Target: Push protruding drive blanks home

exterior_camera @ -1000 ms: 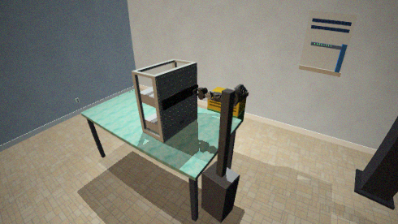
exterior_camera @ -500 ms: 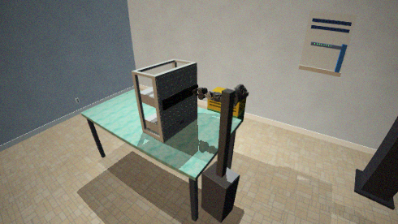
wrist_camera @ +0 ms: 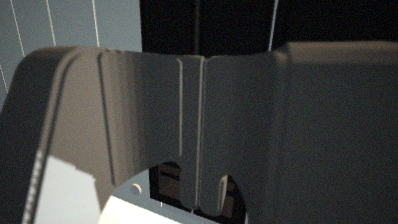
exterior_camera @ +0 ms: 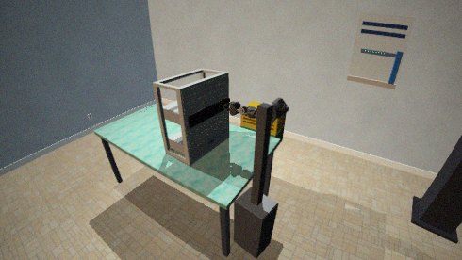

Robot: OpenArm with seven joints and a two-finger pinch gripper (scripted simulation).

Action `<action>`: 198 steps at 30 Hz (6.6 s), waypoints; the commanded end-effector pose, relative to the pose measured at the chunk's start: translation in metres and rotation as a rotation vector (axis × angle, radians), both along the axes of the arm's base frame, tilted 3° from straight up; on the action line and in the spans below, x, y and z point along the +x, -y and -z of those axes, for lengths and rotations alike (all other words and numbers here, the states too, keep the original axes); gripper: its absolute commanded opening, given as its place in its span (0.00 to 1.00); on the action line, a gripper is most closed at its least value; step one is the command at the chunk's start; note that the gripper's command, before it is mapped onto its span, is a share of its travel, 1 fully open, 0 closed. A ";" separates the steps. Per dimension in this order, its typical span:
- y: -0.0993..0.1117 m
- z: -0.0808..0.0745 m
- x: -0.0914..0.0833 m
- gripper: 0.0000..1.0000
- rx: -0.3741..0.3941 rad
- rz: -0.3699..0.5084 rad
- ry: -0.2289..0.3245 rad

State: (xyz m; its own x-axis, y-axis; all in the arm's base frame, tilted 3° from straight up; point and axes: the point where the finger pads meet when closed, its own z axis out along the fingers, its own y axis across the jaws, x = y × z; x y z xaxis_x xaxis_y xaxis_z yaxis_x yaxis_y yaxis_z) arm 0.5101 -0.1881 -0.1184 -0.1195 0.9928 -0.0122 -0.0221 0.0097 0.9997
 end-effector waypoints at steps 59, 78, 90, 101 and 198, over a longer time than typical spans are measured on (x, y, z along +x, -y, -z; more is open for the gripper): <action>-0.005 -0.018 0.007 0.00 0.005 -0.008 0.027; -0.005 -0.019 0.008 0.00 0.005 -0.007 0.025; -0.006 -0.022 0.010 0.00 0.005 -0.008 0.027; -0.006 -0.022 0.010 0.00 0.005 -0.008 0.027; 0.000 -0.030 -0.059 0.00 0.004 -0.009 0.032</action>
State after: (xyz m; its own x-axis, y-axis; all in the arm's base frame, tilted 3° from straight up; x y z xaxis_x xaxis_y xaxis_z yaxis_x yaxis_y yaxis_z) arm 0.4508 -0.1866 -0.0920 -0.1360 0.9905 -0.0227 -0.0517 0.0158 0.9985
